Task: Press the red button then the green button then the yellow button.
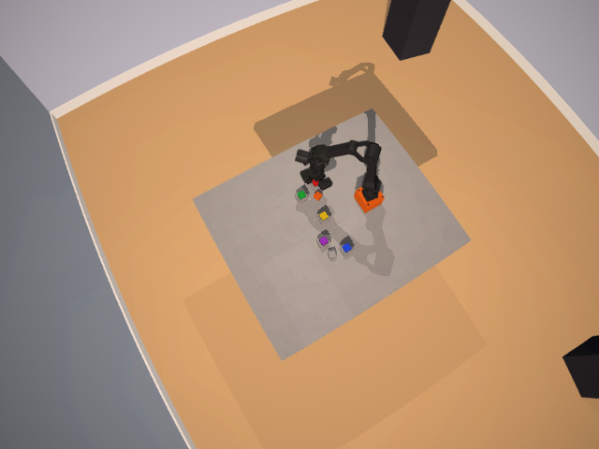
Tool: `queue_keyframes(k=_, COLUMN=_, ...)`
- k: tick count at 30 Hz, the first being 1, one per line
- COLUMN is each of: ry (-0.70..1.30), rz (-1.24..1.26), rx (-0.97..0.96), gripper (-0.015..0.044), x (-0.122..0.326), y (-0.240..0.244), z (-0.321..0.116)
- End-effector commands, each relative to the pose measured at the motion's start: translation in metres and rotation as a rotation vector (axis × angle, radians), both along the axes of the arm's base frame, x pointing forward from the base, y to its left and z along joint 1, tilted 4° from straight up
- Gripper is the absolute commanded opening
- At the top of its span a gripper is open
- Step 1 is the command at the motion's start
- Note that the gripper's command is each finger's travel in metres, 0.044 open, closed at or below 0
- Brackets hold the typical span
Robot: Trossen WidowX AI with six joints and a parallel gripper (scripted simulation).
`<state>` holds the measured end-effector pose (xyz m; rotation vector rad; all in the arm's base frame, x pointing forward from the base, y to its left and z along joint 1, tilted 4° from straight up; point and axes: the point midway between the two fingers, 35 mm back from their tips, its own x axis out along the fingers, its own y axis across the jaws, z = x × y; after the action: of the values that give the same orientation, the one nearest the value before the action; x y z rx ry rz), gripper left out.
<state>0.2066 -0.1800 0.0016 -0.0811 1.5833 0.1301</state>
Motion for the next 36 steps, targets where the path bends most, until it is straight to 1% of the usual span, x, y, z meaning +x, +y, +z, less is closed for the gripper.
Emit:
queue_keyframes(k=1, ry=0.002, rz=0.002, rx=0.01, gripper=0.002, x=-0.001, y=0.002, z=-0.009)
queue_keyframes(k=14, ry=0.003, rz=0.002, rx=0.01, gripper=0.002, x=-0.002, y=0.003, z=-0.029)
queue_keyframes(k=33, ry=0.003, rz=0.002, rx=0.01, gripper=0.002, x=-0.002, y=0.003, z=-0.029)
queue_keyframes(k=34, ry=0.002, rz=0.002, rx=0.003, gripper=0.002, x=-0.001, y=0.002, z=-0.026)
queue_keyframes(k=36, ry=0.002, rz=0.002, rx=0.007, gripper=0.002, x=-0.001, y=0.001, z=-0.006)
